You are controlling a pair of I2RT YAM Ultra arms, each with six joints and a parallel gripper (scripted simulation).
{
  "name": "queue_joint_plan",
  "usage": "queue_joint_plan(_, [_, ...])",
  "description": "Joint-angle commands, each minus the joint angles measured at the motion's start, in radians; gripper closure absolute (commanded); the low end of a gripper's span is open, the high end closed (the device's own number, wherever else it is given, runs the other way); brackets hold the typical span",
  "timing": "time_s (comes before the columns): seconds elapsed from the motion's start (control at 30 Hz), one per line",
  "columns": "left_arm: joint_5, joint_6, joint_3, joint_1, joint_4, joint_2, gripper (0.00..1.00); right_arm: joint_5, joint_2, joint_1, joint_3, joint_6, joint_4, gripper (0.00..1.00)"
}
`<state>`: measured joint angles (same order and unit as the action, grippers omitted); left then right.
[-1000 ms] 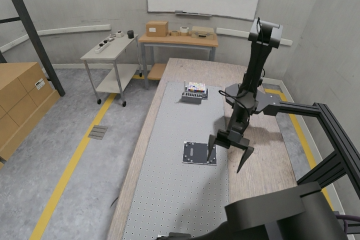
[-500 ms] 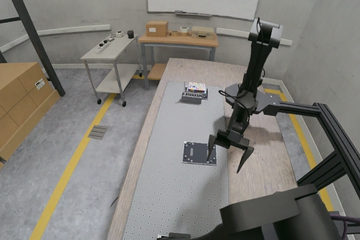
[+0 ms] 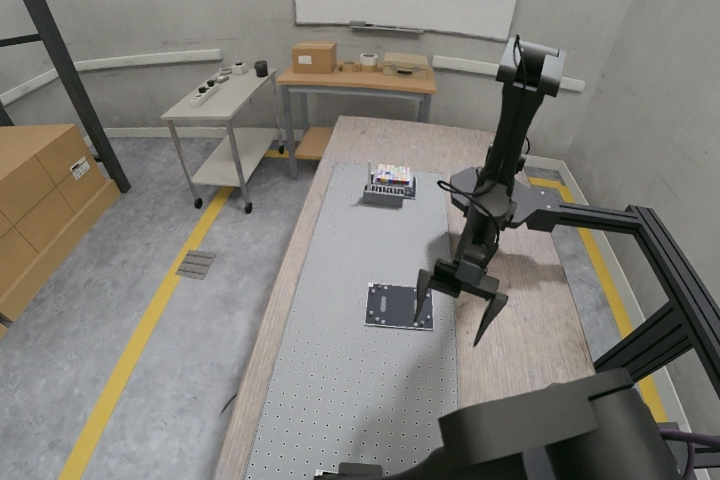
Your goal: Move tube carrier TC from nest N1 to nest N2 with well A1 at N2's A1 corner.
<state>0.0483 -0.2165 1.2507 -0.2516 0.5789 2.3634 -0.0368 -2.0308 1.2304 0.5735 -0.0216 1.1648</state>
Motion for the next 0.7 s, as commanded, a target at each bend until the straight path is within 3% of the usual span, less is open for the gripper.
queue_joint_plan(0.0, [-0.004, 0.012, 0.034, 0.014, 0.011, -0.042, 0.00, 0.003, 0.015, 0.006, 0.014, 0.004, 0.019, 0.00])
queue_joint_plan(0.43, [-0.009, 0.015, 0.051, 0.019, 0.066, -0.087, 0.00, 0.003, 0.015, 0.006, 0.014, 0.004, 0.019, 0.00])
queue_joint_plan(0.67, [-0.011, 0.021, 0.082, 0.025, 0.174, -0.166, 0.00, 0.003, 0.015, 0.006, 0.014, 0.004, 0.019, 0.00])
